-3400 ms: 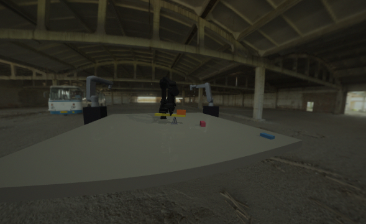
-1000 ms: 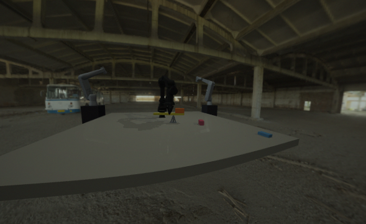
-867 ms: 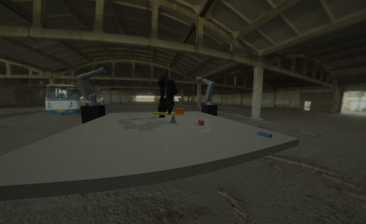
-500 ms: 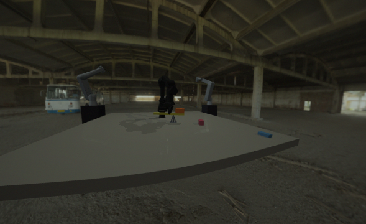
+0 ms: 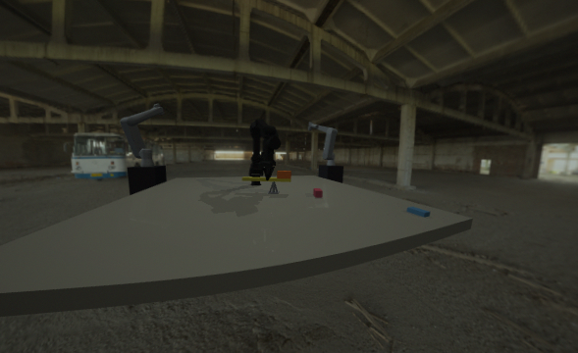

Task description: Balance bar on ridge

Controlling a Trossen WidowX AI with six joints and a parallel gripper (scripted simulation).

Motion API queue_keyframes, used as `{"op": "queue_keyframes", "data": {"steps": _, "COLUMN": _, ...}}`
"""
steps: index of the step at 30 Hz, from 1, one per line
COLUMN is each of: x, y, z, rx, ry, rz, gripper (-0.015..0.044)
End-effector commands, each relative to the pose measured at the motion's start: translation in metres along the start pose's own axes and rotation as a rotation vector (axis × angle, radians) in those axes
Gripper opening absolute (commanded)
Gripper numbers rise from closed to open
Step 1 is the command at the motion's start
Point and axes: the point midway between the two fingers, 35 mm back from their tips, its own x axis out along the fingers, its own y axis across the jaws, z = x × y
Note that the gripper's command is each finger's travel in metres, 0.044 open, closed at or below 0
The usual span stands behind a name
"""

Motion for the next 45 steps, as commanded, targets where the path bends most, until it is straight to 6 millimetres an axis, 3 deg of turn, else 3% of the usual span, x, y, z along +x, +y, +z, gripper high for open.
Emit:
{"op": "queue_keyframes", "data": {"steps": 1, "x": 0.0, "y": 0.0, "z": 0.0, "rx": 0.0, "ry": 0.0, "rz": 0.0, "gripper": 0.0185}}
{"op": "queue_keyframes", "data": {"steps": 12, "x": 0.0, "y": 0.0, "z": 0.0, "rx": 0.0, "ry": 0.0, "rz": 0.0, "gripper": 0.0185}}
{"op": "queue_keyframes", "data": {"steps": 21, "x": 0.0, "y": 0.0, "z": 0.0, "rx": 0.0, "ry": 0.0, "rz": 0.0, "gripper": 0.0421}}
{"op": "queue_keyframes", "data": {"steps": 25, "x": -0.002, "y": 0.0, "z": 0.0, "rx": 0.0, "ry": 0.0, "rz": 0.0, "gripper": 0.044}}
{"op": "queue_keyframes", "data": {"steps": 35, "x": -0.098, "y": 0.001, "z": 0.0, "rx": 0.0, "ry": 0.0, "rz": 0.0, "gripper": 0.044}}
{"op": "queue_keyframes", "data": {"steps": 45, "x": -0.1, "y": 0.0, "z": 0.0, "rx": 0.0, "ry": 0.0, "rz": 0.0, "gripper": 0.044}}
